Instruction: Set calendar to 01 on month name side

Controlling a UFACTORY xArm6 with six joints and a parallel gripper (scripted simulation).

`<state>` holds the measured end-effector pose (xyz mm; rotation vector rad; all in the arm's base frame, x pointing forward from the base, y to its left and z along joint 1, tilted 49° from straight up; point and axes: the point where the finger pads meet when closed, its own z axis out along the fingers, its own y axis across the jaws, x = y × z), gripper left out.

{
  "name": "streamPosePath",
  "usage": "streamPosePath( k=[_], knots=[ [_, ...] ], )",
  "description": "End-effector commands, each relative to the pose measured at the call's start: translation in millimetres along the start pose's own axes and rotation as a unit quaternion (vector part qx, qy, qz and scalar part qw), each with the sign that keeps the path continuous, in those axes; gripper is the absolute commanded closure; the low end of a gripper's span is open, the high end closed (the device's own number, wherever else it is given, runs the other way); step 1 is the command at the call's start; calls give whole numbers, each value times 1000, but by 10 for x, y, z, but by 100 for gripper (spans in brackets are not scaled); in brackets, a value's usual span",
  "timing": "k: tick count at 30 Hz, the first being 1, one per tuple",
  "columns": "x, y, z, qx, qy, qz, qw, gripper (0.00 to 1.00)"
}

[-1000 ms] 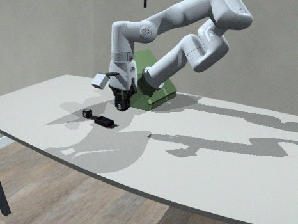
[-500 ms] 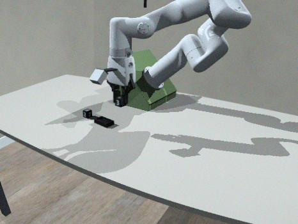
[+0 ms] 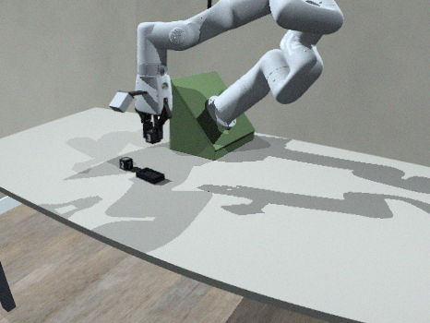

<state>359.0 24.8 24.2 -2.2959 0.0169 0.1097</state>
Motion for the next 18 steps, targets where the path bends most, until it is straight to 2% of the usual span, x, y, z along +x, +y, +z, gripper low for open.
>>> streamPosePath(
  k=[1,11,18],
  knots=[
    [9,6,-10,0,1,0,1000,73],
    [9,7,30,0,1,0,1000,73],
    [11,7,203,0,1,0,1000,73]
  ],
)
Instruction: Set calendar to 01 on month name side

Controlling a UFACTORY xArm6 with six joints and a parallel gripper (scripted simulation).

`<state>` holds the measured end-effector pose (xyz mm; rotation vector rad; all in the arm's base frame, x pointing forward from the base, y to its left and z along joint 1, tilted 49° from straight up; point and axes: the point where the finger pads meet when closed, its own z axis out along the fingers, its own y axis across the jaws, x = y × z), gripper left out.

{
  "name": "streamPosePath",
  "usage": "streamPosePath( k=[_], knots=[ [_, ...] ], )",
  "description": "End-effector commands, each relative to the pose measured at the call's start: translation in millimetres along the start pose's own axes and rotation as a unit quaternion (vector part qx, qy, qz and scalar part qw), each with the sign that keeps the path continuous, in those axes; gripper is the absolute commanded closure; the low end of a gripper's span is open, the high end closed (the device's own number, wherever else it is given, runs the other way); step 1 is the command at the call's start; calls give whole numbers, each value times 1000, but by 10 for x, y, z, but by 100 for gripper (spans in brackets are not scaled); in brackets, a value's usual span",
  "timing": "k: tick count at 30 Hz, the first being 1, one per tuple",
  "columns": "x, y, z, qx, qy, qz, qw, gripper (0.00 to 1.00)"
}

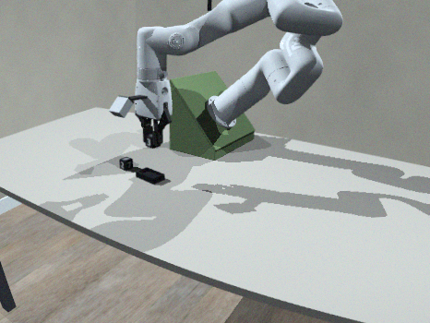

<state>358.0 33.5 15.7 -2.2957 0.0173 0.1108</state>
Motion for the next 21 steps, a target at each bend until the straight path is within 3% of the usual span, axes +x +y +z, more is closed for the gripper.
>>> streamPosePath(
  k=[1,8,21],
  knots=[
    [12,2,114,0,1,0,1000,73],
    [15,3,345,0,1,0,1000,73],
    [16,4,524,0,1,0,1000,73]
  ],
)
